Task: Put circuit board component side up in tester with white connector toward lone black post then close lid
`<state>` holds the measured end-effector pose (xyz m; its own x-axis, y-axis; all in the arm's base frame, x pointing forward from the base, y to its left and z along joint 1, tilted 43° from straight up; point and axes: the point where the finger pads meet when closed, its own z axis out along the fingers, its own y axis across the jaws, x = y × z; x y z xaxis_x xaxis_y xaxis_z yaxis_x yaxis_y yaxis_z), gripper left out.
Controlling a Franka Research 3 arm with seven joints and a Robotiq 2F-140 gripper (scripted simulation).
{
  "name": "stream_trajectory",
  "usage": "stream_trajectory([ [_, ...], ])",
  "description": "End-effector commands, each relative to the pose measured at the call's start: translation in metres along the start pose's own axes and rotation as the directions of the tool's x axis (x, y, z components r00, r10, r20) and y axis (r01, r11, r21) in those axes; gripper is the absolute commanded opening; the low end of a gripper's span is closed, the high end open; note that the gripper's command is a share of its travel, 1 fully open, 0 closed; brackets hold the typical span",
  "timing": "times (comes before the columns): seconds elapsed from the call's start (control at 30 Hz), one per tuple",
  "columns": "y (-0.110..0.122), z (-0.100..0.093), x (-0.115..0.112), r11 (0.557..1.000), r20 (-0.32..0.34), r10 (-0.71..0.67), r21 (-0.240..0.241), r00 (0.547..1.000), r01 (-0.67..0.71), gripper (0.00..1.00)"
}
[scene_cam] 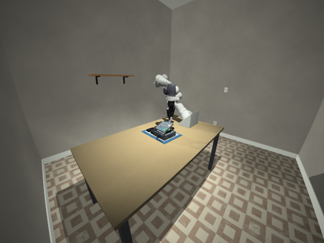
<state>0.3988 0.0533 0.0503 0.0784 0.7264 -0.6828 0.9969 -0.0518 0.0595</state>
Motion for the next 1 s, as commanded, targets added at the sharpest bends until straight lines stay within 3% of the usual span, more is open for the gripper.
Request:
stream_trajectory([
  [0.0,-0.004,0.010,-0.001,1.000,0.004,0.007,0.007,1.000,-0.007,0.00],
  [0.97,-0.013,0.052,-0.001,1.000,0.004,0.007,0.007,1.000,-0.007,0.00],
])
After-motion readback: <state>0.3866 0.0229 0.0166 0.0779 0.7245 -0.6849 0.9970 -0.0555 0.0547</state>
